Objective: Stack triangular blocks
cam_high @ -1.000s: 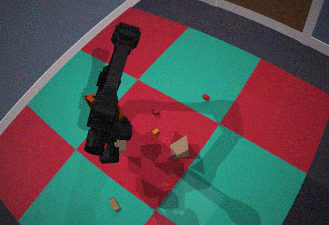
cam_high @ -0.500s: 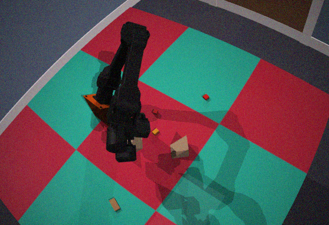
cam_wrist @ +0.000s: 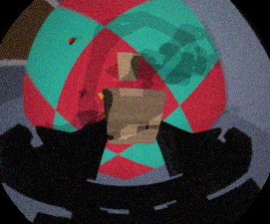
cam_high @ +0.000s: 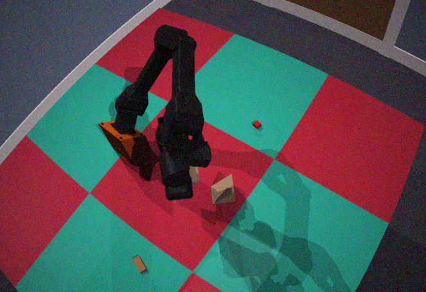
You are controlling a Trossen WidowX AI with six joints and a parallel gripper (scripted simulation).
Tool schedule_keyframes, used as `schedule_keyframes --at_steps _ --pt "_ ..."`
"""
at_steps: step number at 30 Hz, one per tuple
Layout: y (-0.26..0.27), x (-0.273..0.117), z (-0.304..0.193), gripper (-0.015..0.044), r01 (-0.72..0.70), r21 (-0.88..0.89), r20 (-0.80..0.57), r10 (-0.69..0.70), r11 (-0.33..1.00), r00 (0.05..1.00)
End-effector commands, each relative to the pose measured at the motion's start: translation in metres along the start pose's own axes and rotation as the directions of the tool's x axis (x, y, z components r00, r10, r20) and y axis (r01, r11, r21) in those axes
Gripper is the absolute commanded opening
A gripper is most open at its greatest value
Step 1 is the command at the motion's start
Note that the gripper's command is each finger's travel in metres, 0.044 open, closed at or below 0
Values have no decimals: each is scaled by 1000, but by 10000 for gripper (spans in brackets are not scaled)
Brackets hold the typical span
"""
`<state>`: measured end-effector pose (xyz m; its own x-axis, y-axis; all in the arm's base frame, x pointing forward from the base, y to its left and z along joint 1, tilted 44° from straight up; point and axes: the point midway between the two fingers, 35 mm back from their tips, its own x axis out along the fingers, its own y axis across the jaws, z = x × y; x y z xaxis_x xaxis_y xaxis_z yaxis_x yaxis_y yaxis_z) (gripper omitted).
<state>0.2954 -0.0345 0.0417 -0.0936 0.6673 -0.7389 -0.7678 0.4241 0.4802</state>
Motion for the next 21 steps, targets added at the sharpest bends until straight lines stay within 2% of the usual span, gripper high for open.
schedule_keyframes --at_steps 1,8,21 --pt "5 -5 18 0 3 -1 10 -3 1000 1000" --pt "9 -5 31 0 0 -2 11 0 1000 1000" --pt "10 51 57 0 1 -2 12 -1 1000 1000"
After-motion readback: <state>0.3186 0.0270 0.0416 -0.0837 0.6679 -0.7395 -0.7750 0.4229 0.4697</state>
